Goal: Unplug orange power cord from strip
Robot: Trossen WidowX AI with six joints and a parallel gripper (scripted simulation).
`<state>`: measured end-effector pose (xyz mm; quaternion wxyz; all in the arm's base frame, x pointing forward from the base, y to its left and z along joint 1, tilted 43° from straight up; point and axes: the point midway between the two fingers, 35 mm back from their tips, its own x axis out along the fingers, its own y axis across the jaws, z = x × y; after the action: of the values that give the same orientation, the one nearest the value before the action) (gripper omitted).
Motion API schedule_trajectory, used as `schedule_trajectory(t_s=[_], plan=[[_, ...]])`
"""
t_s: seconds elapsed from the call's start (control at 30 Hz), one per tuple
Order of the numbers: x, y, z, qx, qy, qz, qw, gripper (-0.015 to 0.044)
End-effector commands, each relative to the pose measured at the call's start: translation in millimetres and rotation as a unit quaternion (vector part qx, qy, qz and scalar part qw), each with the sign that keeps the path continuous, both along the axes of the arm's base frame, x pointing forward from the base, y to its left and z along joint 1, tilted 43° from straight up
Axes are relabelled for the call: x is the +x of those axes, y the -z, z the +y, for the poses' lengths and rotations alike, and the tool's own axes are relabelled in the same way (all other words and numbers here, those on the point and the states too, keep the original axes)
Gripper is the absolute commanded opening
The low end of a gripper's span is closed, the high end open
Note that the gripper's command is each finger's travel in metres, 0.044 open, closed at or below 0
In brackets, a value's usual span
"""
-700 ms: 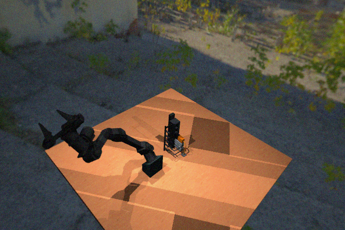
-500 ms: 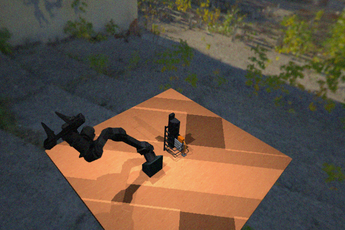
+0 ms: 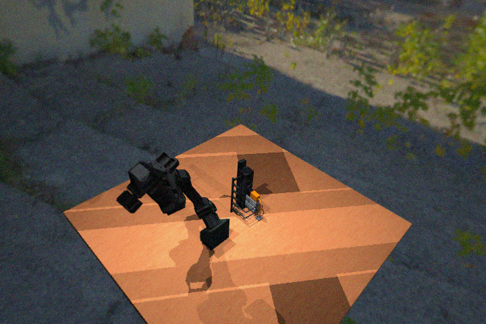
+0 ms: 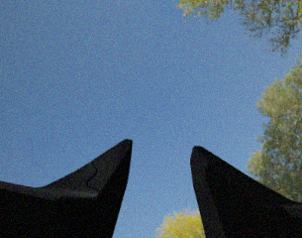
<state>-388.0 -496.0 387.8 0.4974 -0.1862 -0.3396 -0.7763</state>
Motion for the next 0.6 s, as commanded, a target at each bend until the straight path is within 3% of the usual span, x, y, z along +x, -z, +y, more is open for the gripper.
schedule_trajectory(t_s=[0.0, 0.23, 0.57], plan=[[16, 8, -17, 0.027, -0.018, -0.011, 0.999, 0.016], [80, 46, -74, 0.115, -0.093, -0.056, 0.987, 0.016], [218, 137, -137, 0.281, -0.235, -0.145, 0.919, 0.016]])
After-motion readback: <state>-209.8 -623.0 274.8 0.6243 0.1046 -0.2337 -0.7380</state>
